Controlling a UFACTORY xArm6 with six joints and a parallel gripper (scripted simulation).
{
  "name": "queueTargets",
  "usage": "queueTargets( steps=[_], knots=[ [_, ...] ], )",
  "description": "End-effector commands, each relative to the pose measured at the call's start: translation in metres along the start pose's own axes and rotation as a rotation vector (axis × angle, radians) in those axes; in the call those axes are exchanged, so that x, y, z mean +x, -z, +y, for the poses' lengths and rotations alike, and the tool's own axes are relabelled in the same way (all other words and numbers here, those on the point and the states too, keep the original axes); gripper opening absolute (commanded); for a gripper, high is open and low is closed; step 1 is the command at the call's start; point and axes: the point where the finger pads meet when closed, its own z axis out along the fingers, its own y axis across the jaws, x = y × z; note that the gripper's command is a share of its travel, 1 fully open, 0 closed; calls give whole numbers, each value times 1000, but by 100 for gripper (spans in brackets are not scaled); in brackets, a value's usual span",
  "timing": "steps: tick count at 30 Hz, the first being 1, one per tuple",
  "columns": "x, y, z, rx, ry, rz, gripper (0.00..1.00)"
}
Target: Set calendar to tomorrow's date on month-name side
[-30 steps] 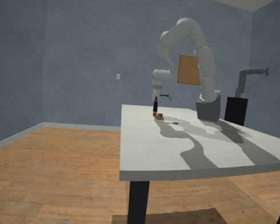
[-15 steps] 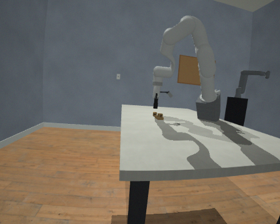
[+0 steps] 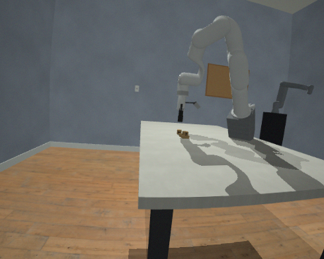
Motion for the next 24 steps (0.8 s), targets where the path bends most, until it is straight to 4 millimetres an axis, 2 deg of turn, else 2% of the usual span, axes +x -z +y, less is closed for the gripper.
queueTargets(
  steps=[1, 6, 18, 24],
  knots=[
    [-1, 1, 1, -5, 1, -20, 47],
    [-1, 0, 2, -15, 3, -55, 47],
    [1, 0, 1, -10, 2, -271, 47],
    [2, 1, 0, 1, 1, -303, 47]
  ],
)
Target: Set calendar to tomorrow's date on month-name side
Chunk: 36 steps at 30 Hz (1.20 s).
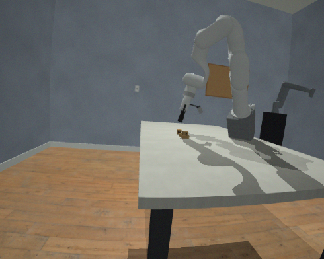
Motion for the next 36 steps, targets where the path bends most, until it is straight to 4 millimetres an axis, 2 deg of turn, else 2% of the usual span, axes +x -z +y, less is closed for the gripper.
queueTargets(
  steps=[1, 13, 25, 36],
  knots=[
    [1, 1, -1, 7, 6, -60, 47],
    [7, -1, 2, -12, 2, -103, 47],
    [6, 0, 0, 3, 6, -358, 47],
    [9, 0, -1, 6, 7, -365, 47]
  ],
)
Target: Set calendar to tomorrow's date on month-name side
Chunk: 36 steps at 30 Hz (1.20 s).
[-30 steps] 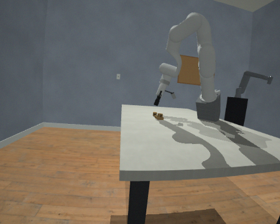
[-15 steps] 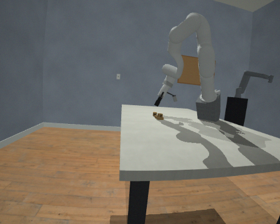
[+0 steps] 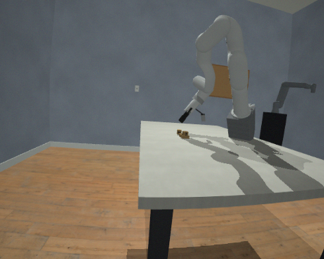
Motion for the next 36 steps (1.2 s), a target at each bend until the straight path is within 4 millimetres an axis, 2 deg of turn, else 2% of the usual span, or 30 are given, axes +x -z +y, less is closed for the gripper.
queueTargets(
  steps=[1, 18, 36],
  knots=[
    [0, 0, 0, 0, 1, -7, 47],
    [1, -3, 0, 0, 1, -7, 47],
    [13, -20, 0, 0, 1, -7, 47]
  ],
)
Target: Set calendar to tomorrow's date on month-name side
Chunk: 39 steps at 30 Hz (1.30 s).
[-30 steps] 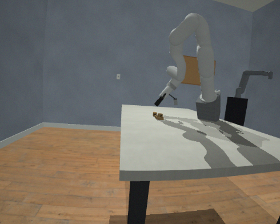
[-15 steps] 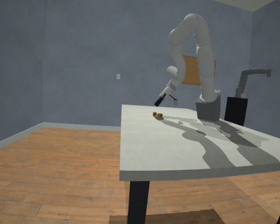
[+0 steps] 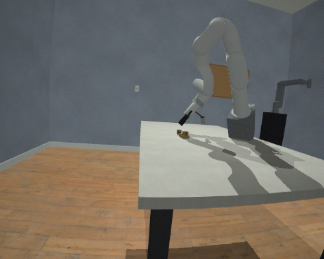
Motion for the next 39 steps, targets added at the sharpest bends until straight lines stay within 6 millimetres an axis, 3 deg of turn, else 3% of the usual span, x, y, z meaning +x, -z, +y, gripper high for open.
queueTargets(
  steps=[1, 24, 39],
  knots=[
    [4, -7, 0, 0, 0, -2, 47],
    [25, -37, 0, 0, 0, -2, 47],
    [29, -43, 0, 0, 0, -2, 47]
  ],
)
